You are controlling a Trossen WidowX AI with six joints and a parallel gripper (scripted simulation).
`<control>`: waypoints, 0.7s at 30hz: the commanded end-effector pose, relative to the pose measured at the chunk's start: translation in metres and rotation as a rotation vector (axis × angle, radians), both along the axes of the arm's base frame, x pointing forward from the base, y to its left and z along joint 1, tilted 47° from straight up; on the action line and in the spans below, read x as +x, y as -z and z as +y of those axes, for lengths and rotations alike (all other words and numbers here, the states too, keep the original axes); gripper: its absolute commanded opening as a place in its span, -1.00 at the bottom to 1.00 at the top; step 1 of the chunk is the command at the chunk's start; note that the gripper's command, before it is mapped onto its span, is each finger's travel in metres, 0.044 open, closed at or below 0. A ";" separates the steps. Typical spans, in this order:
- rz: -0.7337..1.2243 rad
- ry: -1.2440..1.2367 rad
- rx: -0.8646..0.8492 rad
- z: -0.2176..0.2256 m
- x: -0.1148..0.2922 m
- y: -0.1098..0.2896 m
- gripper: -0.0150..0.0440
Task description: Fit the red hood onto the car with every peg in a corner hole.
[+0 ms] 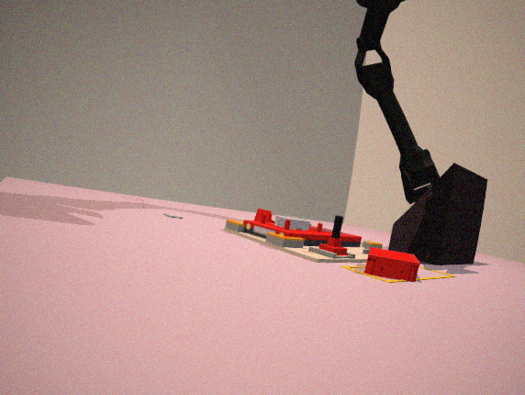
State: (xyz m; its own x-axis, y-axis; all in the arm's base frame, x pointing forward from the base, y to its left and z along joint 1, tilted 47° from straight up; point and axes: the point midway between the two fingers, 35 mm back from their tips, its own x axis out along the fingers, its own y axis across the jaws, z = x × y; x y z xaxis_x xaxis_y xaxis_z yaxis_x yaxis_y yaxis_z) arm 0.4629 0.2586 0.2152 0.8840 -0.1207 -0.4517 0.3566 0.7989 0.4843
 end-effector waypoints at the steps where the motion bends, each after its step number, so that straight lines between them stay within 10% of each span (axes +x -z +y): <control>1: 0.177 -0.034 -0.223 -0.024 0.003 0.058 1.00; 21: 1.224 -0.431 -1.000 -0.179 -0.071 0.252 1.00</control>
